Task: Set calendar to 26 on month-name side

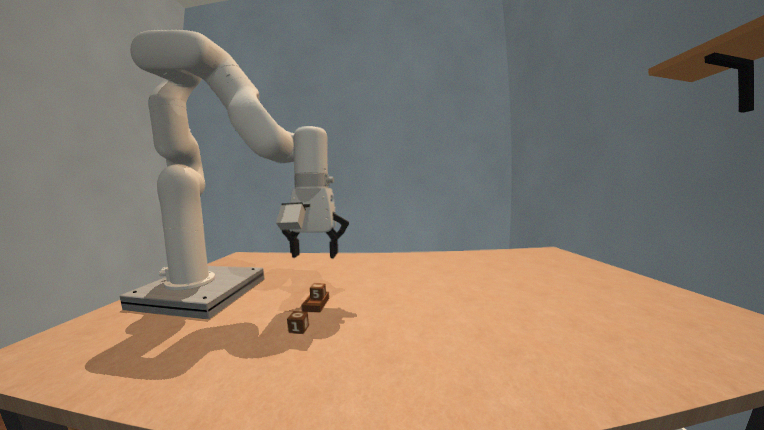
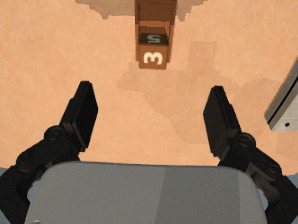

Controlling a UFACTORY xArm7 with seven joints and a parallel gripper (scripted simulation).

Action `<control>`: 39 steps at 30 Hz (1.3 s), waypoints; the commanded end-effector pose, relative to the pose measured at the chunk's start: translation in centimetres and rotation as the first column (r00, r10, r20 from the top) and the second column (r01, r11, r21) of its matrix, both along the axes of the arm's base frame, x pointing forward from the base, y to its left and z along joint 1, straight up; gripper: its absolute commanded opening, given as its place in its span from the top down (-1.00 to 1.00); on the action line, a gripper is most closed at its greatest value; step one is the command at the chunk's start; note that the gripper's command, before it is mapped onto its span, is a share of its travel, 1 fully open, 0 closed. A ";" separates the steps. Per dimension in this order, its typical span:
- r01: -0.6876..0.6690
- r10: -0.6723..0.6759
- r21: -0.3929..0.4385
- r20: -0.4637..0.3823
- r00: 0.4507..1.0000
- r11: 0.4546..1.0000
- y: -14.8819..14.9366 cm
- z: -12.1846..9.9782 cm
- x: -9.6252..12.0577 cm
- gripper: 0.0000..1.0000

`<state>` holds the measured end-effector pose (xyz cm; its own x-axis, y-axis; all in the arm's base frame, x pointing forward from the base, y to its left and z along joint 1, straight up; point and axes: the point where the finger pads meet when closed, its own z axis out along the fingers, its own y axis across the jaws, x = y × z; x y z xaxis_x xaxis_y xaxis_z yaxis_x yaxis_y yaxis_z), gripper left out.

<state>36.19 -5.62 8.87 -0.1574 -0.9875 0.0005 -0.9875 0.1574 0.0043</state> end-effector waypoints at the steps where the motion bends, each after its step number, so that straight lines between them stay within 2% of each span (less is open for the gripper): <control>1: 0.005 -0.005 0.006 0.002 1.000 1.000 -6.3 -0.9 -0.7 -1.00; 3: 0.005 -0.005 0.006 0.002 1.000 1.000 -6.3 -0.9 -0.7 -1.00; 4: 0.005 -0.005 0.004 0.002 1.000 1.000 -8.7 -1.3 -1.4 -1.00; 5: 0.005 -0.005 0.004 0.002 1.000 1.000 -8.7 -1.3 -1.4 -1.00; 6: 0.005 -0.005 0.001 0.003 1.000 1.000 -10.4 -1.5 -1.9 -1.00; 9: 0.004 -0.004 -0.001 0.003 1.000 1.000 -11.4 -1.6 -2.2 -1.00; 10: 0.004 -0.004 -0.001 0.003 1.000 1.000 -11.4 -1.6 -2.2 0.01; 39: 0.004 -0.004 -0.001 0.003 1.000 1.000 -11.4 -1.6 -2.2 0.01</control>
